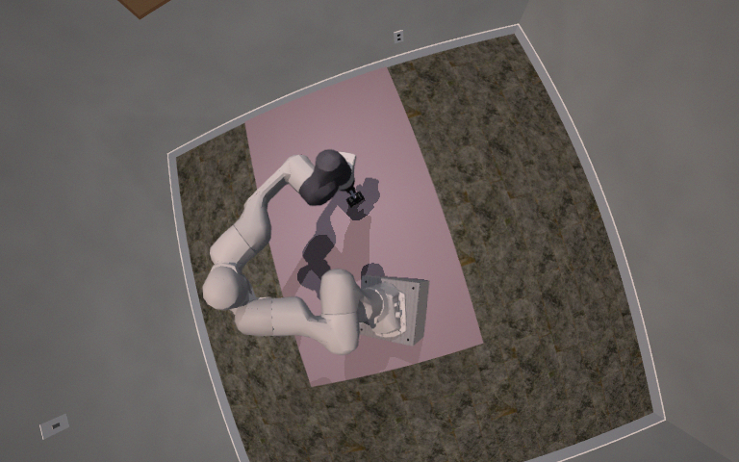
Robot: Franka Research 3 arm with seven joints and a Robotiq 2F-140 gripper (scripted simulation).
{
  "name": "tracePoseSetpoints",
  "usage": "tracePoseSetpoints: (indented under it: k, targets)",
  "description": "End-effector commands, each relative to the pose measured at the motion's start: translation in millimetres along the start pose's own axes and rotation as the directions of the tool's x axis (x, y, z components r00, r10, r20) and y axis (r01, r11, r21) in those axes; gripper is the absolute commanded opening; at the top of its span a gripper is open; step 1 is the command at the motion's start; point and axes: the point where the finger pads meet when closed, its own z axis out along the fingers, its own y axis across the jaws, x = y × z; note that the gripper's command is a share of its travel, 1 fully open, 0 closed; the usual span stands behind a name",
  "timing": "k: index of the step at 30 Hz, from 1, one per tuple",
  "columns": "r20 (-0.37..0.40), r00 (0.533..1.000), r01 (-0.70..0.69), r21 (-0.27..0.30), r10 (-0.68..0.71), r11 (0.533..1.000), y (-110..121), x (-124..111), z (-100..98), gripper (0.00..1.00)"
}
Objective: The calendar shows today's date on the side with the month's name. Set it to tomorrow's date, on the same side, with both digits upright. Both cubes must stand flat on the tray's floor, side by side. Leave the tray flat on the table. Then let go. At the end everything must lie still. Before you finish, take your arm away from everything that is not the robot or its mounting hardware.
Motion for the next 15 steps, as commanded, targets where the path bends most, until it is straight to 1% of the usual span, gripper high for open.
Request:
tracePoseSetpoints:
  k: [1, 3, 15]
  targets:
    - [-0.007, 1.0, 0.008, 0.004, -0.008, 1.0, -0.3, 3.0, 5.1, 0.28]
    - [-0.007, 1.0, 0.008, 0.004, -0.008, 1.0, -0.3, 3.0, 5.1, 0.28]
    - [-0.007, 1.0, 0.008, 0.004, -0.008, 1.0, -0.2, 3.4, 23.1, 0.28]
